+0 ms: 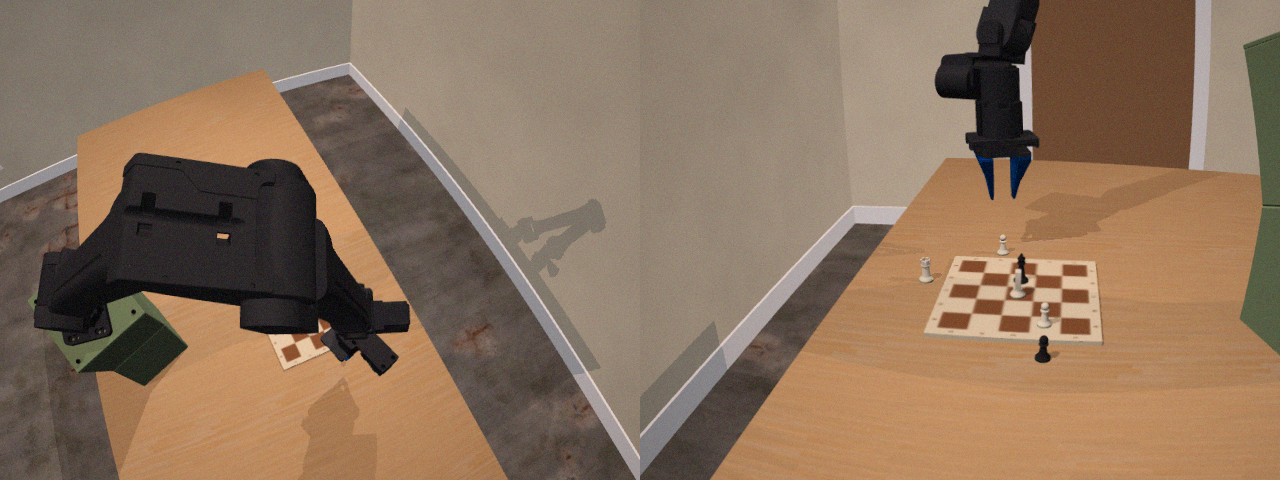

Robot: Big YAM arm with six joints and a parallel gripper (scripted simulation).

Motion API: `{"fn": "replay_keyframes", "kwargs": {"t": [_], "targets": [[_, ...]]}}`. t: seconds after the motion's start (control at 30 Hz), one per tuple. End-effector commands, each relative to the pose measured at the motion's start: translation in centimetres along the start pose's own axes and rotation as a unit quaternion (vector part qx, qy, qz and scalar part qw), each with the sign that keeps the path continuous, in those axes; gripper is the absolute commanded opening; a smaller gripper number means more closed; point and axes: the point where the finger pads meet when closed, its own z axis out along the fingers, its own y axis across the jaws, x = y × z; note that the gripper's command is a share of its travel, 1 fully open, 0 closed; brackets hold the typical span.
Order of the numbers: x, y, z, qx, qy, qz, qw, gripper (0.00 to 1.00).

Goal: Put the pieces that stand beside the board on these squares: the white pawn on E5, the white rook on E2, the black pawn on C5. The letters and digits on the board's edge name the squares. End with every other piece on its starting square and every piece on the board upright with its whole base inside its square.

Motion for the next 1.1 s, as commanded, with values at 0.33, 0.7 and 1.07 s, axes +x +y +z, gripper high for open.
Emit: {"fn": "replay_keyframes", "kwargs": {"t": [0.33, 0.7, 1.07], "targets": [[-0.1, 0.7, -0.6, -0.011, -0.009, 0.016, 1.000, 0.32], [-0.1, 0.7, -0.6, -0.010, -0.009, 0.016, 1.000, 0.32], [-0.9, 1.1, -0.8, -0.016, -0.015, 0.021, 1.000, 0.32]]}}
